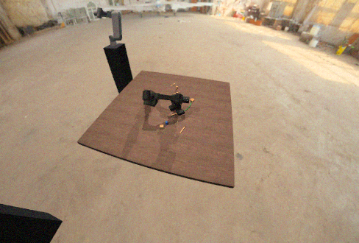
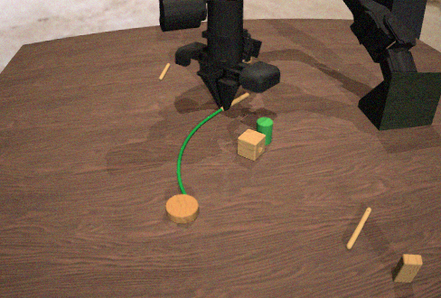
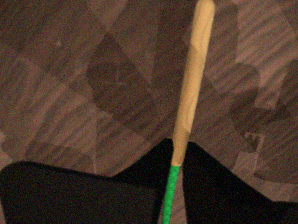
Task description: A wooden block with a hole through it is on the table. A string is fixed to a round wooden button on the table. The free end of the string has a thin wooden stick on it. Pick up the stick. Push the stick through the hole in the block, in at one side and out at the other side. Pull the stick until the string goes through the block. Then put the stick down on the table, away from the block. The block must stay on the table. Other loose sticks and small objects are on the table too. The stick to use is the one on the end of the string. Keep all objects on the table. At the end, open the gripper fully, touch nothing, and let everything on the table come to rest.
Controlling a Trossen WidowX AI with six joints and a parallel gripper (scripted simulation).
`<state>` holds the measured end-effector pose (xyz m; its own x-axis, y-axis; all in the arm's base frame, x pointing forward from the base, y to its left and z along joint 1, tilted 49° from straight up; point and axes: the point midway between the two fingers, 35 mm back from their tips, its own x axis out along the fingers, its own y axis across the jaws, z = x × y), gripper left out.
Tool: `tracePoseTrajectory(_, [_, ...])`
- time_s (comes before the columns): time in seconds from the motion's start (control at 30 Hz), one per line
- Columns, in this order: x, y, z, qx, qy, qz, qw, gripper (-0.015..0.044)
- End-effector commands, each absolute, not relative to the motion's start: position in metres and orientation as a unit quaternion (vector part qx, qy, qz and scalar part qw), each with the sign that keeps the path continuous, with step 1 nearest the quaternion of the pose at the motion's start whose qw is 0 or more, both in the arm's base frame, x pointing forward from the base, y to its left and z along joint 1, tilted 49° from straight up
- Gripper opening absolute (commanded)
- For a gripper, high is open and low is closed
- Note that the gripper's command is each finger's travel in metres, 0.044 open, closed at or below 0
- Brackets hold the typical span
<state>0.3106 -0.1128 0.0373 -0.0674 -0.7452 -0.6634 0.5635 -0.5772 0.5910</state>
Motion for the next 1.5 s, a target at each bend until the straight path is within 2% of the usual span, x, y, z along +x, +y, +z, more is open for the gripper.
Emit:
tracePoseTrajectory(0.0, [0.311,-0.113,0.037,0.513,-0.089,-0.725,0.451,0.0000])
tracePoseTrajectory(1.47, [0.315,-0.074,0.070,0.513,-0.087,-0.725,0.450,0.0000])
